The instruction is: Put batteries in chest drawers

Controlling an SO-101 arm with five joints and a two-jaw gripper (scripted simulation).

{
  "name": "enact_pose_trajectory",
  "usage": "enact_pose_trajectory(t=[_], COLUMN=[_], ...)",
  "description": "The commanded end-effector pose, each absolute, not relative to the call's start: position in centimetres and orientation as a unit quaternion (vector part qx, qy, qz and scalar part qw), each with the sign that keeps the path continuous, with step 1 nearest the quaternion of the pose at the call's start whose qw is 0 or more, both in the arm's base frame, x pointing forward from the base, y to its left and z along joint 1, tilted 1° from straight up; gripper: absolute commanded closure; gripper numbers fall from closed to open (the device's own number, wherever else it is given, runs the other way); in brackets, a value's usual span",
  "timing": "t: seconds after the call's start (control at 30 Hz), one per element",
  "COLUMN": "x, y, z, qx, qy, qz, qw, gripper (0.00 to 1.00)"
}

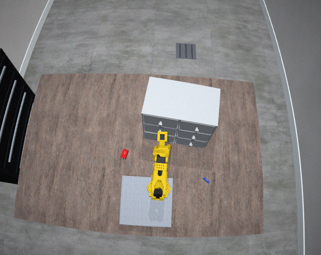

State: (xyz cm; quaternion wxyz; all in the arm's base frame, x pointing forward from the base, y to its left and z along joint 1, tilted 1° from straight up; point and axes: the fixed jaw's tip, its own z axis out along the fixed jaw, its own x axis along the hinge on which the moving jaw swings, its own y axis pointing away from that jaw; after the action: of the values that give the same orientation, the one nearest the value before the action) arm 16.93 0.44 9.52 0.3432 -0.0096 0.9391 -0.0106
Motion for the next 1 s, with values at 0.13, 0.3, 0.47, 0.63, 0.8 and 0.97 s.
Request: enact_pose_trajectory(t=[0.13,0.3,0.47,0.63,0.8,0.97], x=[16.9,16.9,16.9,16.9,17.1,17.2], y=[0.3,0.3,0.3,0.3,-0.5,-2.5], z=[9.7,9.7,9.7,9.7,10.0,10.6], qx=[-0.002,-0.002,-0.002,-0.002,-0.004,-0.008], qy=[0.939,0.939,0.939,0.939,0.934,0.924], qz=[-0.011,-0.011,-0.011,-0.011,-0.028,-0.074], qw=[0.345,0.345,0.345,0.345,0.355,0.376], gripper=[0.79,0.79,0.79,0.79,0.79,0.79])
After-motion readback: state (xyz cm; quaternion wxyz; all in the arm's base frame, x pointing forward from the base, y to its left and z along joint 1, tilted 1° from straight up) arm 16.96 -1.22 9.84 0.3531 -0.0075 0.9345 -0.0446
